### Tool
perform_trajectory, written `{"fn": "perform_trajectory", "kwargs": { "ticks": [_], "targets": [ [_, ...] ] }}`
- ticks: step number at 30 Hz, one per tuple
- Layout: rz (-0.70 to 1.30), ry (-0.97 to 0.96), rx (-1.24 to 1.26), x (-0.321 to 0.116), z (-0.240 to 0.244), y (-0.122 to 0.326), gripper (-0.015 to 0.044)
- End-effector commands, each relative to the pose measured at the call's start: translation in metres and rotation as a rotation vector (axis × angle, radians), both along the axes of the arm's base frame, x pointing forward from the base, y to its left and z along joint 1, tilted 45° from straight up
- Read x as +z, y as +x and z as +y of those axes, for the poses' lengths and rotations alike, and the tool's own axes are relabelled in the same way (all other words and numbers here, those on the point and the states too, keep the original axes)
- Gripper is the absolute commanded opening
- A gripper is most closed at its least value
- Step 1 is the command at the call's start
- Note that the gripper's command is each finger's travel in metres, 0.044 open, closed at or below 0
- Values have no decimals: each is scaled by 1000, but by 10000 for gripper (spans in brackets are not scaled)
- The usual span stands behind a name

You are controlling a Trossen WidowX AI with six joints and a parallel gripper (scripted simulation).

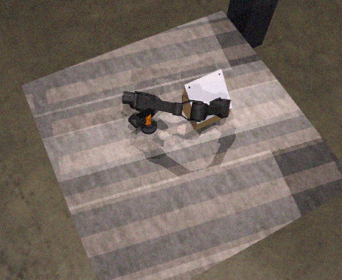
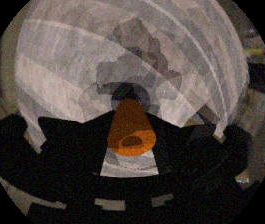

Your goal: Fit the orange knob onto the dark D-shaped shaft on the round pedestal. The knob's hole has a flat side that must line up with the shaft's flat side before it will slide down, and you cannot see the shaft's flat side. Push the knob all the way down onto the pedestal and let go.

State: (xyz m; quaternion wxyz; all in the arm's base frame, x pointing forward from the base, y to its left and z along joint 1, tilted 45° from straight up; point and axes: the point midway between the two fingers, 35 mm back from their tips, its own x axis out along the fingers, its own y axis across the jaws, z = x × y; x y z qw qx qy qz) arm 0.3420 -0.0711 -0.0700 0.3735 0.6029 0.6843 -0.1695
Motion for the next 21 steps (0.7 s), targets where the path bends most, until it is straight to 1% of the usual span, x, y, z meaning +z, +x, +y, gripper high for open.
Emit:
{"fn": "perform_trajectory", "kwargs": {
  "ticks": [1,21],
  "targets": [
    [-4,-3,-5,0,-1,1,0],
    [-4,-3,-5,0,0,-7,0]
  ]
}}
